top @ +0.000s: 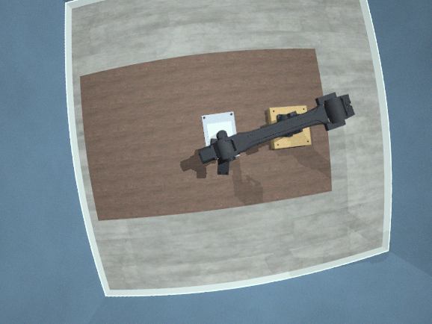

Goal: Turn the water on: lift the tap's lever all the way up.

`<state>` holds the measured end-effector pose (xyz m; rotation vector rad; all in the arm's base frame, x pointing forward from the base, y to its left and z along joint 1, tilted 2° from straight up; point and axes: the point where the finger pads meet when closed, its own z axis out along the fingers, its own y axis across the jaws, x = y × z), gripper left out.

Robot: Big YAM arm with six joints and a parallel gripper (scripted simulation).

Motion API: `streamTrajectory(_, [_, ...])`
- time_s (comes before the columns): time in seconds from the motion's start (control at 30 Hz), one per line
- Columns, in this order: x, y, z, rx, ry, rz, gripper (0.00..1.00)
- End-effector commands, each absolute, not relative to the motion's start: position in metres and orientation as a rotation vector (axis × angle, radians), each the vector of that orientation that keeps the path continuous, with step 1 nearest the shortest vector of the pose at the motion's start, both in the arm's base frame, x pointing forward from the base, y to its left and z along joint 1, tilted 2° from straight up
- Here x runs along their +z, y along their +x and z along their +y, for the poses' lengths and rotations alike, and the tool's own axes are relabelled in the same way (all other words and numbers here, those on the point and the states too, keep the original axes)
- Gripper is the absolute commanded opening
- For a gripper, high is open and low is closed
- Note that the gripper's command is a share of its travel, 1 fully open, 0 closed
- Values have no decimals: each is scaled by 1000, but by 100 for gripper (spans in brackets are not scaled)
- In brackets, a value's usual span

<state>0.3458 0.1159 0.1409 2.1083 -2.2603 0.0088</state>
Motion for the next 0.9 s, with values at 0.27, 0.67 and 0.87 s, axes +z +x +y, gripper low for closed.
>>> streamTrajectory(0.27, [149,353,123,13,2150,-2248,69])
streamTrajectory(0.67, [141,348,123,1,2139,-2234,69])
streamTrajectory(0.87, [142,350,123,3,2141,-2237,69])
